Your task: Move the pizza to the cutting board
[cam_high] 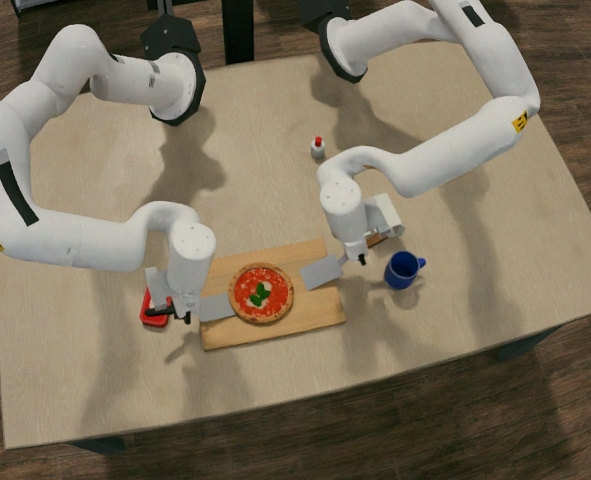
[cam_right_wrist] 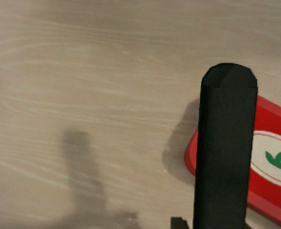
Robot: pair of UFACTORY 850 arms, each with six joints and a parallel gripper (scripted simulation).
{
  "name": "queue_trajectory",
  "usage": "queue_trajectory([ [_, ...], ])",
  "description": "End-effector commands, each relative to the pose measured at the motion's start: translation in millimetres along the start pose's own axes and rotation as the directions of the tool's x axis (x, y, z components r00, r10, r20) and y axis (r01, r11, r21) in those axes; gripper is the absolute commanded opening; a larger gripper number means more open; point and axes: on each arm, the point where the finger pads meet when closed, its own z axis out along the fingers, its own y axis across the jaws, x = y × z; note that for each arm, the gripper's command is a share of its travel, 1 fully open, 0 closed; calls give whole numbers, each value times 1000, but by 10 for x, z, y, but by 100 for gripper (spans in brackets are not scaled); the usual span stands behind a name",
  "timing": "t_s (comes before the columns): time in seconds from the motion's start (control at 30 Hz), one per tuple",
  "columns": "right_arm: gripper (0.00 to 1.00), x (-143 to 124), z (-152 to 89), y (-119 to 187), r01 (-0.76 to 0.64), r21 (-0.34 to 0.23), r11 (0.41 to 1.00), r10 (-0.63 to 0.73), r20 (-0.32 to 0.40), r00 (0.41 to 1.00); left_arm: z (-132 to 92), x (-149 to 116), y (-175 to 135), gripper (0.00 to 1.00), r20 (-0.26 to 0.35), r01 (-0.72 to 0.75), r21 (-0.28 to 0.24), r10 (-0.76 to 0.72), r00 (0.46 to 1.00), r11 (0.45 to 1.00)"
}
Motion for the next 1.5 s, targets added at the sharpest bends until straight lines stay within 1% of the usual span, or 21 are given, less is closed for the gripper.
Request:
queue_trajectory([
  [0.0,8,80,15,-7,-1,1,1000,1,0,1000,-11,-1,8,8,1,1,-1,-1,1000,1000],
  [0.37,8,239,57,-7,-1,1,1000,1,-1,1000,-11,-1,8,8,1,1,-1,-1,1000,1000],
  [0.47,8,224,53,-7,-1,1,1000,1,0,1000,-11,-1,8,8,1,1,-1,-1,1000,1000],
  [0.5,8,268,64,-7,-1,1,1000,1,-1,1000,-11,-1,8,8,1,1,-1,-1,1000,1000],
  [0.9,8,442,110,-7,-1,1,1000,1,-1,1000,-11,-1,8,8,1,1,-1,-1,1000,1000],
  [1.1,8,416,103,-7,-1,1,1000,1,-1,1000,-11,-1,8,8,1,1,-1,-1,1000,1000],
  [1.13,8,442,6,-6,-1,1,1000,1,-1,1000,-108,25,7,8,1,1,-1,-1,1000,1000],
  [1.47,8,527,-316,-7,-1,1,1000,1,-1,1000,-430,112,7,8,1,1,-1,-1,1000,1000],
])
